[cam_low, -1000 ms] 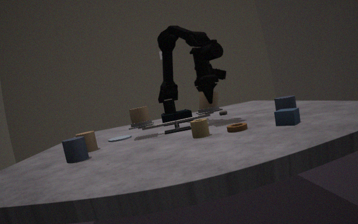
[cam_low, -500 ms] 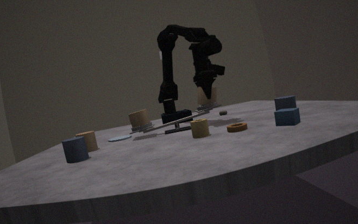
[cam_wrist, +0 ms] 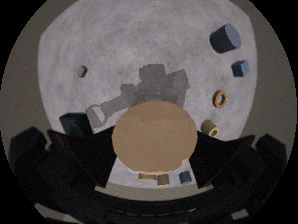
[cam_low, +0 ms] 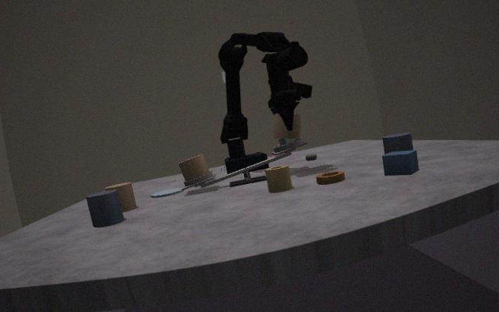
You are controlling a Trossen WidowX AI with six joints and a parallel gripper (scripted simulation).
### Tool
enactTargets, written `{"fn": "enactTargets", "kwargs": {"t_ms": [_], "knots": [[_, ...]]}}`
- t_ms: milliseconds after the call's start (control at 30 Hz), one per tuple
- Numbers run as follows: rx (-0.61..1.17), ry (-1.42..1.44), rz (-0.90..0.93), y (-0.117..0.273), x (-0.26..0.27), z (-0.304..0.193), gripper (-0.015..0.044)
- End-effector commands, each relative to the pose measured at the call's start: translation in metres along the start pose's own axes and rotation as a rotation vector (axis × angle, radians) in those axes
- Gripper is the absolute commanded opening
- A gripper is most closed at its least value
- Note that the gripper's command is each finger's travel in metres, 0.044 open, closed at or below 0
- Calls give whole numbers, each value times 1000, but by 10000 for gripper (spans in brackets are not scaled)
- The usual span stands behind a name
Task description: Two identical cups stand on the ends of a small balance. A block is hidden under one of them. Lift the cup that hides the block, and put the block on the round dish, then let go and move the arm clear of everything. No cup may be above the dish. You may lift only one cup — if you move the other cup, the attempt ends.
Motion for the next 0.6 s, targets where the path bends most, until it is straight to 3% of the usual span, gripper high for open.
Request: {"fn": "enactTargets", "kwargs": {"t_ms": [0,567], "knots": [[-26,11,-15,9,-1,4,0],[-25,11,-15,31,1,2,0]]}}
Point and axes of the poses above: the point midway between the two fingers, 35 mm back from their tips, its own y axis back along the fingers, its own x axis across the jaws, z = x × y, the point moved 9 cm from there along y, back along the fingers, and after that the axes turned 1 degree about -y, right-handed, at the moved point
